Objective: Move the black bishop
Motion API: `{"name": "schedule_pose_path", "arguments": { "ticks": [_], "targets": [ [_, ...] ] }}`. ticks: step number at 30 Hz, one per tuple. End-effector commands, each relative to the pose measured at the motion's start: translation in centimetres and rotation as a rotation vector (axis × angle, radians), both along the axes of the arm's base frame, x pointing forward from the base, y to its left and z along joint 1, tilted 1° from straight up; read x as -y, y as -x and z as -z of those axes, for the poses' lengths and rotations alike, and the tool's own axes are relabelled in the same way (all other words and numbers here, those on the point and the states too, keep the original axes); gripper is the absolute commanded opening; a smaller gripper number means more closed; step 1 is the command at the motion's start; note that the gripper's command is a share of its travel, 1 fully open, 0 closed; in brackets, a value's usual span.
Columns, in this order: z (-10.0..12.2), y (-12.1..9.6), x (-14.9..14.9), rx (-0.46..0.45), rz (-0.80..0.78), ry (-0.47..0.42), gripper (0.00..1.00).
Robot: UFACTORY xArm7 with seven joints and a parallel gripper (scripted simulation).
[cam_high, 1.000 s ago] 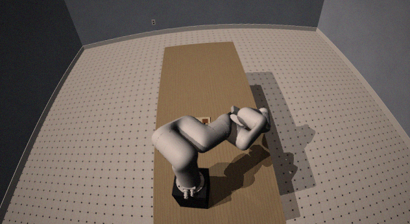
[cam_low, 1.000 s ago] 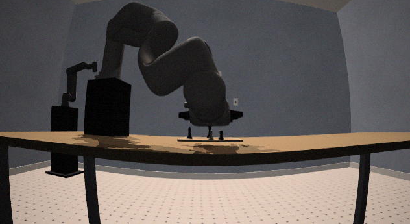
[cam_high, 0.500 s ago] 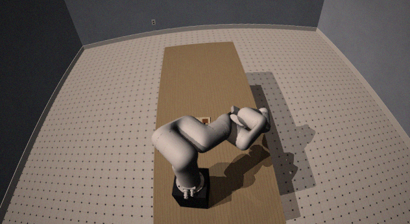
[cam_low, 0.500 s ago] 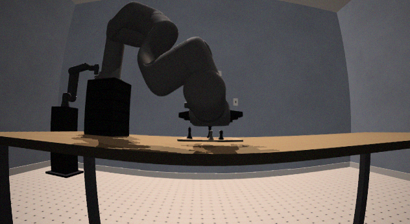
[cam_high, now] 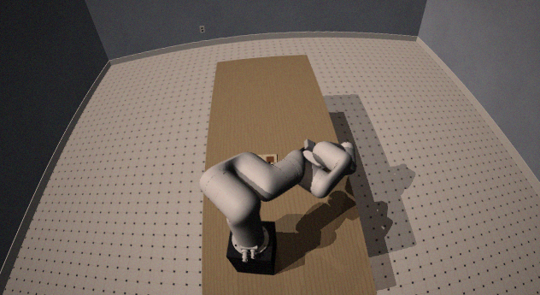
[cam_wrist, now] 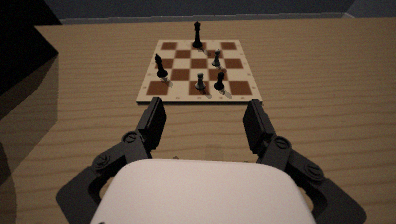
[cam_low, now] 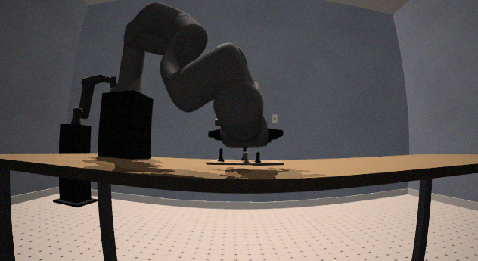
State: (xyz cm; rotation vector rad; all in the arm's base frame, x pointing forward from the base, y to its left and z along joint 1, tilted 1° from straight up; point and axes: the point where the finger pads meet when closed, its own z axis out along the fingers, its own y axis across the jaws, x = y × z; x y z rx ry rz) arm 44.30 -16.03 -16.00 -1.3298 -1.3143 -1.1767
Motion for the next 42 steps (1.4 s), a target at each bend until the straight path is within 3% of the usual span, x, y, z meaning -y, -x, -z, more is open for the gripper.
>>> {"name": "schedule_pose_path", "arguments": {
  "ticks": [1, 16, 30, 37, 42],
  "targets": [
    [-0.2, -0.1, 0.1, 0.003, -0.001, 0.002, 1.00],
    [-1.2, -0.2, 0.2, 0.003, -0.001, 0.001, 1.00],
    [-8.8, -0.3, 0.4, 0.003, -0.001, 0.001, 1.00],
    [-8.8, -0.3, 0.4, 0.002, -0.028, -0.022, 1.00],
    [-8.1, -0.9, -0.7, 0.008, -0.045, 0.037, 1.00]
  ]
}}
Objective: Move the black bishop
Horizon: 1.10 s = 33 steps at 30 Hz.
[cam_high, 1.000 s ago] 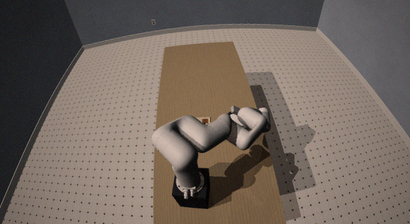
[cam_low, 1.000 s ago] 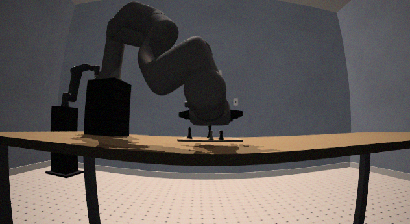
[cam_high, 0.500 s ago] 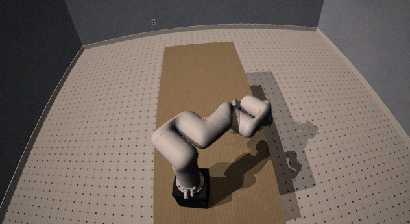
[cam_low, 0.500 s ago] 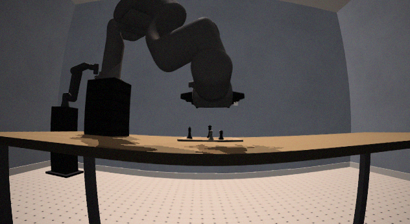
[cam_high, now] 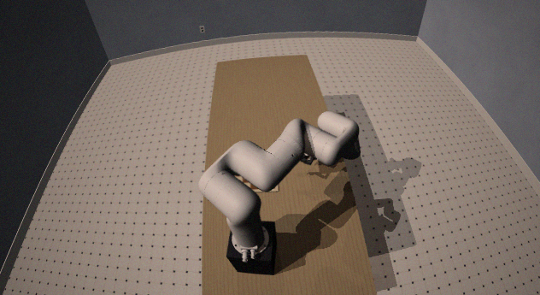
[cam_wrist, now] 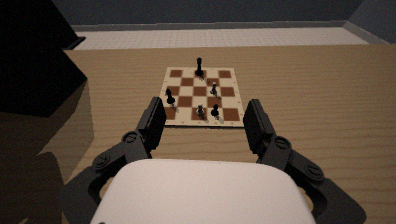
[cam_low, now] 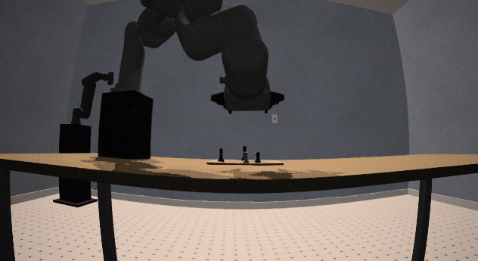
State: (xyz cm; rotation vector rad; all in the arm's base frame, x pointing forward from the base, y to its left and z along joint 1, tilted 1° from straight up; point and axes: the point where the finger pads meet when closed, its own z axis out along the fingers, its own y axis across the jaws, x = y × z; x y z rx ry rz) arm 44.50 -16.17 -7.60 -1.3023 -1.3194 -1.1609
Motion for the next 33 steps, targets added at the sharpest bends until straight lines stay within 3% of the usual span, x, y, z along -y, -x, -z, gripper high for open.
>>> {"name": "schedule_pose_path", "arguments": {
  "ticks": [1, 6, 8, 11, 16, 17, 22, 23, 25, 26, 29, 30, 32, 33],
  "targets": [
    [0.6, -0.9, -1.3, 0.015, -0.026, 0.072, 1.00],
    [2.3, -1.5, -3.9, 0.048, -0.089, 0.231, 1.00],
    [2.3, -1.5, -3.9, 0.048, -0.089, 0.231, 1.00],
    [3.2, -1.5, -5.4, 0.082, -0.143, 0.339, 1.00],
    [3.6, -1.4, -6.2, 0.105, -0.177, 0.398, 1.00],
    [3.9, -1.2, -6.9, 0.131, -0.215, 0.460, 1.00],
    [4.2, -0.8, -7.7, 0.162, -0.257, 0.523, 1.00],
    [4.3, -0.4, -8.3, 0.197, -0.303, 0.587, 1.00],
    [4.3, -0.4, -8.3, 0.197, -0.303, 0.587, 1.00],
    [4.4, 0.1, -8.9, 0.236, -0.353, 0.650, 1.00],
    [4.4, 0.1, -8.9, 0.236, -0.353, 0.650, 1.00],
    [4.3, 0.7, -9.5, 0.279, -0.405, 0.712, 1.00],
    [4.3, 0.7, -9.5, 0.279, -0.405, 0.712, 1.00],
    [4.1, 1.3, -10.0, 0.325, -0.460, 0.772, 1.00]
  ]
}}
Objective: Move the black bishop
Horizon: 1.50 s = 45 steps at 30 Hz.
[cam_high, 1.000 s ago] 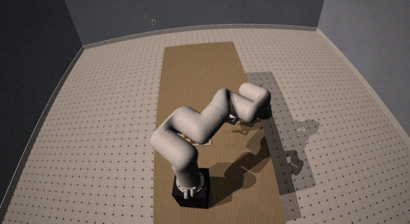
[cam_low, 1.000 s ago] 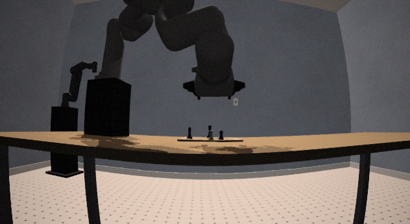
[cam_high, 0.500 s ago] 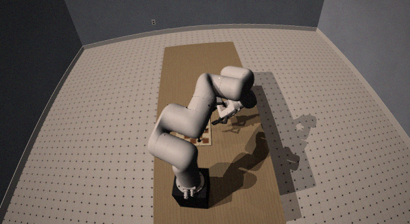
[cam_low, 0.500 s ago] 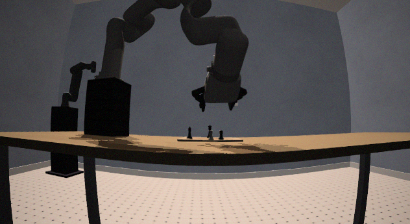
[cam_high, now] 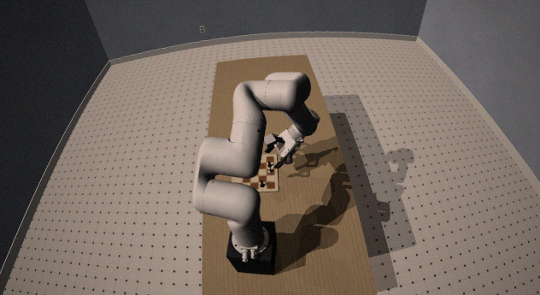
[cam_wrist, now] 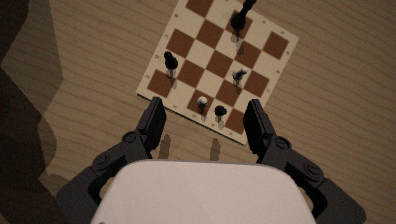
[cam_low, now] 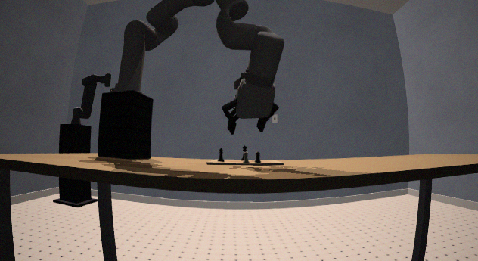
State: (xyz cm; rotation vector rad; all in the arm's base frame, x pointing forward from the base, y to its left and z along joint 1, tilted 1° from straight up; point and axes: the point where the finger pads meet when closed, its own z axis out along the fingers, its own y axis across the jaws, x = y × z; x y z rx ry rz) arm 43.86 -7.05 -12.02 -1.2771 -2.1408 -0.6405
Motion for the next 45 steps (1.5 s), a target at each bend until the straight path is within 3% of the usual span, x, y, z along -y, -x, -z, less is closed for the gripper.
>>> {"name": "schedule_pose_path", "arguments": {
  "ticks": [1, 2, 3, 6, 7, 9, 10, 13, 14, 19, 22, 26, 28, 37, 45],
  "targets": [
    [-0.3, 0.7, -0.9, 0.077, -0.084, 0.111, 1.00],
    [-0.3, 0.7, -0.9, 0.077, -0.084, 0.111, 1.00],
    [-0.5, 1.3, -1.3, 0.117, -0.147, 0.167, 1.00],
    [-0.5, 1.3, -1.3, 0.117, -0.147, 0.167, 1.00],
    [-0.9, 2.0, -1.7, 0.157, -0.212, 0.220, 1.00],
    [-0.9, 2.0, -1.7, 0.157, -0.212, 0.220, 1.00],
    [-1.3, 2.6, -2.1, 0.197, -0.277, 0.270, 1.00],
    [-1.3, 2.6, -2.1, 0.197, -0.277, 0.270, 1.00],
    [-1.8, 3.3, -2.5, 0.237, -0.341, 0.315, 1.00],
    [-2.3, 3.9, -2.8, 0.277, -0.404, 0.356, 1.00],
    [-3.4, 5.0, -3.4, 0.351, -0.520, 0.424, 1.00],
    [-3.4, 5.0, -3.4, 0.351, -0.520, 0.424, 1.00],
    [-4.3, 6.0, -3.9, 0.415, -0.618, 0.476, 1.00],
    [-6.1, 7.6, -4.9, 0.524, -0.778, 0.550, 1.00],
    [-6.2, 7.8, -5.0, 0.534, -0.792, 0.556, 1.00]
  ]
}}
